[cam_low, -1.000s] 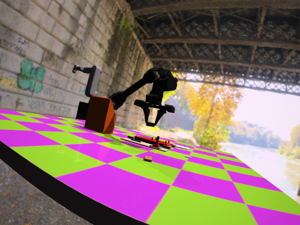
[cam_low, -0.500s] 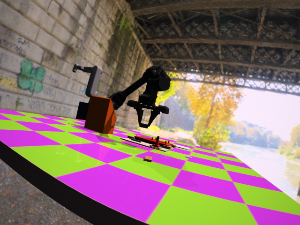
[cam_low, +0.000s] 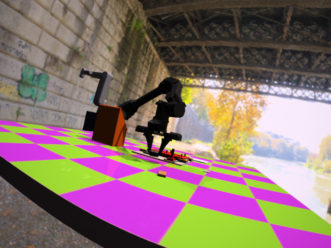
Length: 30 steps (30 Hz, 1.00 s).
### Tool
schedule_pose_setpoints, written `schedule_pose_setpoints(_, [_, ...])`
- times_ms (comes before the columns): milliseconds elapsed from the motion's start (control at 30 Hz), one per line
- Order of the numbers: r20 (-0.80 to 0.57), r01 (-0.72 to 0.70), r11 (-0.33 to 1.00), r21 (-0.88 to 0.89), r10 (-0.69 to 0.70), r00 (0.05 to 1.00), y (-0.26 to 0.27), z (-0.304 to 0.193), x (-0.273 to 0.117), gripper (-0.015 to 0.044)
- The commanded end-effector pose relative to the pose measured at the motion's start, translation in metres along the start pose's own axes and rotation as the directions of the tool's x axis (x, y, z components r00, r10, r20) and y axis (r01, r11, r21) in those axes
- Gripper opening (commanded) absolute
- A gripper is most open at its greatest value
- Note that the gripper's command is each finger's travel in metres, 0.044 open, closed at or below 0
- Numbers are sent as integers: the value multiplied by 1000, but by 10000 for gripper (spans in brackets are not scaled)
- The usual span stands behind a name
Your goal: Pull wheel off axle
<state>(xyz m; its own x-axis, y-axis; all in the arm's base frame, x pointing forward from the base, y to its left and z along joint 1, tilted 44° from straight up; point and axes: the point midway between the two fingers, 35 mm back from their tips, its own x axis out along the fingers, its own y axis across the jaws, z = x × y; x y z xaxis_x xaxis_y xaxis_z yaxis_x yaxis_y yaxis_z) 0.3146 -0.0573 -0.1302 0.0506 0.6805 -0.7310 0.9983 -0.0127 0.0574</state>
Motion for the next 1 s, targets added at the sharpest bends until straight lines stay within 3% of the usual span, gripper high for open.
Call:
schedule_pose_setpoints(0, [-13, 6, 1000, 8, -6, 1000, -6, -3, 24, 0])
schedule_pose_setpoints(133, [-13, 6, 1000, 8, -6, 1000, -6, -4, 25, 0])
schedule_pose_setpoints(500, [-8, 12, 1000, 3, -12, 1000, -4, -3, 18, 289])
schedule_pose_setpoints(733, [-9, 7, 1000, 8, -7, 1000, -4, -1, -38, 300])
schedule_pose_setpoints(833, [-10, 7, 1000, 8, -6, 1000, -4, -1, -40, 300])
schedule_pose_setpoints(967, [-8, 3, 1000, 16, -3, 1000, -29, -10, -51, 405])
